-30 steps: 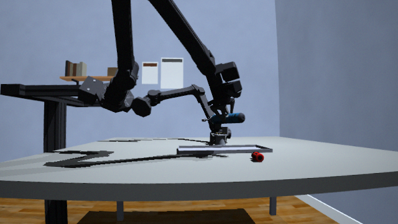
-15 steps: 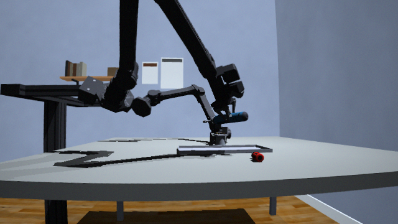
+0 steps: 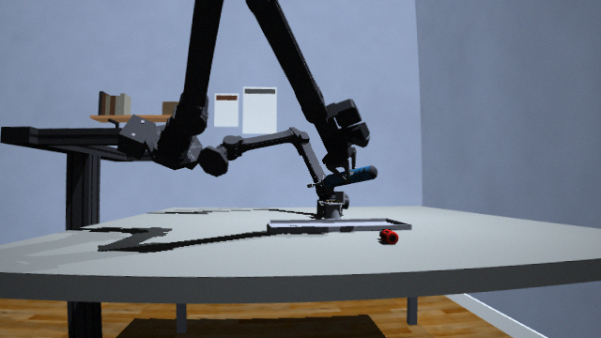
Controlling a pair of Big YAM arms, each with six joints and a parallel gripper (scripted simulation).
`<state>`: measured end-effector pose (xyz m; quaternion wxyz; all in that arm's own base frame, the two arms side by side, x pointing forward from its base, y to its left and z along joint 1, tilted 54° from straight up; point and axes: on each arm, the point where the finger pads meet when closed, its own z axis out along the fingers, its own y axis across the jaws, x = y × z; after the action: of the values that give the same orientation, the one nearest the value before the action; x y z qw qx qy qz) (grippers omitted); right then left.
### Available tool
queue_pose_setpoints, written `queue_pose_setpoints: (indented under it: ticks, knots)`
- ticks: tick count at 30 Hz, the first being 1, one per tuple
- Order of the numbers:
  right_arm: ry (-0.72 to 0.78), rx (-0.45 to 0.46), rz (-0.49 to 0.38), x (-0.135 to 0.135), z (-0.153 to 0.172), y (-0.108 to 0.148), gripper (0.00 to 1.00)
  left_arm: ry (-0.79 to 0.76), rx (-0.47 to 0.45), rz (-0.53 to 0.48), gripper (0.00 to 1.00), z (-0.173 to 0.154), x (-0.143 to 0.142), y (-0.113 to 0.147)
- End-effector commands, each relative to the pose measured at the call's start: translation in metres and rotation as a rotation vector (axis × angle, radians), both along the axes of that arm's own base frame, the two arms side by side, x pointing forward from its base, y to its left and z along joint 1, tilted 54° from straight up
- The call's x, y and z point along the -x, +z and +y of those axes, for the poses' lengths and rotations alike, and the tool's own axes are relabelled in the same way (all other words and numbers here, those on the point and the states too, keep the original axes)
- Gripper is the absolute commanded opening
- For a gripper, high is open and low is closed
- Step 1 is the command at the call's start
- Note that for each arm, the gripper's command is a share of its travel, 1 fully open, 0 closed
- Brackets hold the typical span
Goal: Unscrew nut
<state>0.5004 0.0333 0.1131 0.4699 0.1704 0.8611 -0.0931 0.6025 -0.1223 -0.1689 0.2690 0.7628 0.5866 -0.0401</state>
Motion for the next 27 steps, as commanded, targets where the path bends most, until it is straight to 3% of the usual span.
queue_pose_setpoints:
  ticks: [1, 10, 15, 27]
  knots:
    - [0.081, 0.011, -0.056, -0.021, 0.03, 0.015, 0.42, -0.007, 0.001, -0.008, 0.59, -0.005, -0.002, 0.003]
    - [0.201, 0.07, -0.062, -0.034, 0.06, 0.0, 0.42, -0.007, 0.001, -0.008, 0.59, -0.005, -0.002, 0.003]
    - [0.201, 0.067, -0.075, -0.034, 0.06, 0.007, 0.42, -0.007, 0.001, -0.008, 0.59, -0.005, -0.002, 0.003]
    - [0.358, 0.154, -0.082, -0.045, 0.101, -0.02, 0.42, -0.007, 0.001, -0.008, 0.59, -0.005, -0.002, 0.003]
